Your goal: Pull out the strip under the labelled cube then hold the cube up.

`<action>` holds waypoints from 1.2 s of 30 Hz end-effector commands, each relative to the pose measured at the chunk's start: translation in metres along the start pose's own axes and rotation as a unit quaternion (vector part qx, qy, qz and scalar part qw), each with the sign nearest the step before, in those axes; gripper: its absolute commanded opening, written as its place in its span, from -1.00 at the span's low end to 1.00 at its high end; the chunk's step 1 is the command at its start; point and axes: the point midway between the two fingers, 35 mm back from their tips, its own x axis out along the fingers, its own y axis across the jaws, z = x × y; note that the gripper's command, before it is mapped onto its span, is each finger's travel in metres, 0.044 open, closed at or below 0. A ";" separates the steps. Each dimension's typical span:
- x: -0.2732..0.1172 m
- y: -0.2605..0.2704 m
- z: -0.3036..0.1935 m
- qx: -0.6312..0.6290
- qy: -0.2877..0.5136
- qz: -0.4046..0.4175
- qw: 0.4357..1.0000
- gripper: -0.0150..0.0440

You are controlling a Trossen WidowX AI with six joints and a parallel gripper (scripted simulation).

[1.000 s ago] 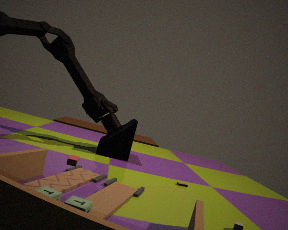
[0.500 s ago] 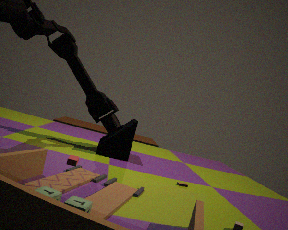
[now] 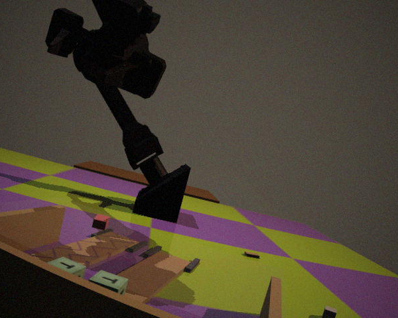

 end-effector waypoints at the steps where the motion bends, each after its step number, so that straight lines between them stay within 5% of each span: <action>1: -0.029 0.054 -0.013 0.034 0.018 0.044 0.998 0.86; 10: -0.106 0.148 -0.064 0.084 0.054 0.105 0.989 0.86; 17: -0.112 0.153 -0.069 0.083 0.056 0.106 0.989 0.86; 32: -0.029 0.195 -0.084 0.156 0.336 0.108 0.923 -0.47; 36: -0.013 0.203 -0.096 0.177 0.415 0.082 0.889 -0.49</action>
